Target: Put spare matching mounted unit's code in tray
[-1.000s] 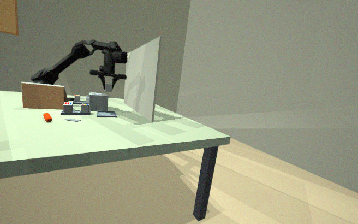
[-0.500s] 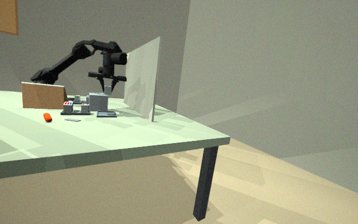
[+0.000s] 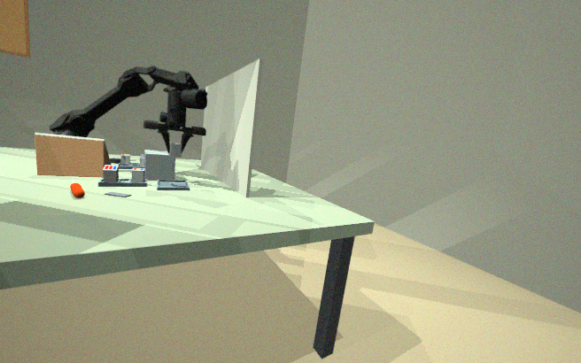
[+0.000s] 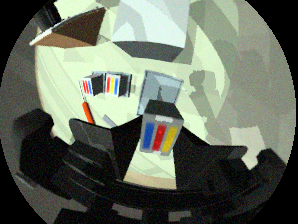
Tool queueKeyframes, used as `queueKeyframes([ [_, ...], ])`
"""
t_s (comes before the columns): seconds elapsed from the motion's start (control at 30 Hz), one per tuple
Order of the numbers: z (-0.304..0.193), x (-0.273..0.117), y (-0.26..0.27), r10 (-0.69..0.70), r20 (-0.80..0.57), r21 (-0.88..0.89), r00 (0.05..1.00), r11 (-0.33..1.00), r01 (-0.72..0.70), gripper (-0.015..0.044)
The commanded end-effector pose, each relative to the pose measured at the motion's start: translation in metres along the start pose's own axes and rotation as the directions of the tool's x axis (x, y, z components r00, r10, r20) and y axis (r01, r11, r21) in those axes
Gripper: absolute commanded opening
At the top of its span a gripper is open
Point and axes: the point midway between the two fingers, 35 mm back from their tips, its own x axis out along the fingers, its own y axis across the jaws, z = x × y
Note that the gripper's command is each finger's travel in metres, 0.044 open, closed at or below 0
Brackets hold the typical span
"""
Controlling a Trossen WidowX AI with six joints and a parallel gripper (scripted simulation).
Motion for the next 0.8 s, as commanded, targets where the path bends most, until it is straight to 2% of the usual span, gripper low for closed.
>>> queueKeyframes([
  [0.0, -0.001, 0.005, 0.0, -0.003, 0.003, 0.007, 1.0, 1.0, 0.003, 0.0],
  [0.77, -0.002, 0.026, -0.002, -0.003, 0.003, 0.007, 1.0, 1.0, 0.003, 0.0],
])
